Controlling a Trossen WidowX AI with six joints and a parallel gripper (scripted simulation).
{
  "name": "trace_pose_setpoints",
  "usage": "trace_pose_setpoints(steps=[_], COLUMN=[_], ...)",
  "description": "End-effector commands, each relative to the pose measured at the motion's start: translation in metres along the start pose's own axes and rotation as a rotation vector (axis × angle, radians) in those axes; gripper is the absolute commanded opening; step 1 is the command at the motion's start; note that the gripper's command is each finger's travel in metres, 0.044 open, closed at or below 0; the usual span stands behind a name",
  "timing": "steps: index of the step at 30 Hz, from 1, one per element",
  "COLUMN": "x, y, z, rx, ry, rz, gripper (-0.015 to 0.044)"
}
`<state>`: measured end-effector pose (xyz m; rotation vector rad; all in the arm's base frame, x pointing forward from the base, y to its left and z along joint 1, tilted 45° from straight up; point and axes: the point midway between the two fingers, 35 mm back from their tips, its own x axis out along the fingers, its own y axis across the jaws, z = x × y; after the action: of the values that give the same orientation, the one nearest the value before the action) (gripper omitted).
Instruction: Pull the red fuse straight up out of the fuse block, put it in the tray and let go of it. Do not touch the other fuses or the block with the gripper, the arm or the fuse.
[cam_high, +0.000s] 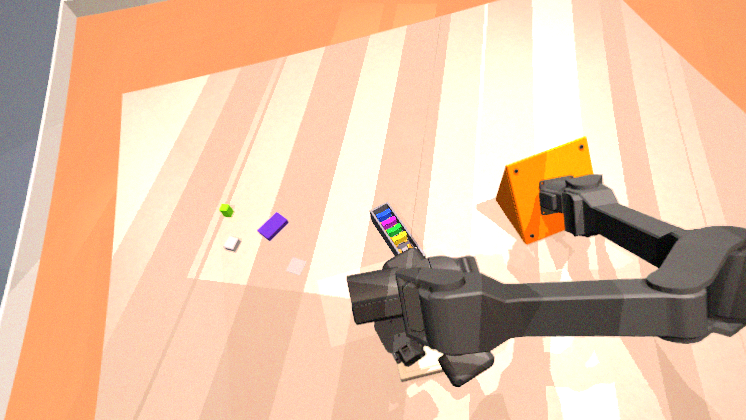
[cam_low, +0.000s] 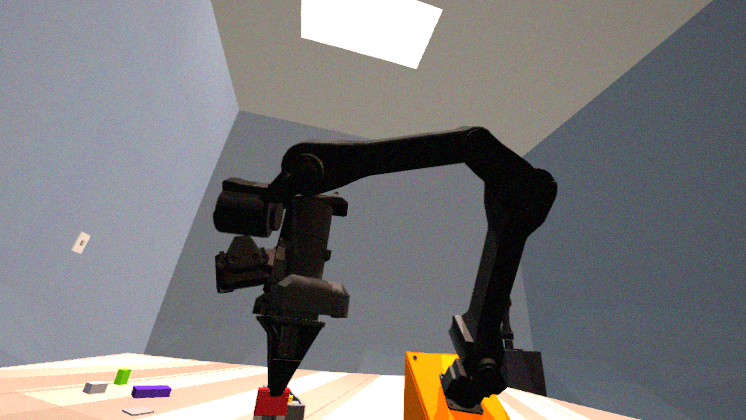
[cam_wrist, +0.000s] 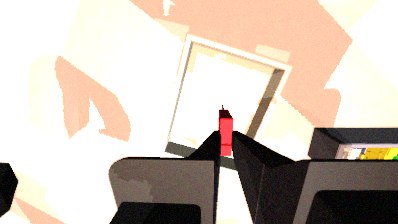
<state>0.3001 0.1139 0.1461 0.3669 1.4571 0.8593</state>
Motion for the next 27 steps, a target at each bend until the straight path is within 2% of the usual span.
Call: trace_pose_setpoints(steps=[1,12,24,27], x=[0.007,0.022,0.019,0.000], y=[0.001,0.002,0.001,0.001], z=[0.000,-0.001,-0.001,0.000], rx=[0.000,0.000,0.000,0.000], ry=[0.000,0.000,0.000,0.001], rz=[0.003,0.005,0.002,0.002], gripper=[0.0000,0.0000,0.0315,0.0330])
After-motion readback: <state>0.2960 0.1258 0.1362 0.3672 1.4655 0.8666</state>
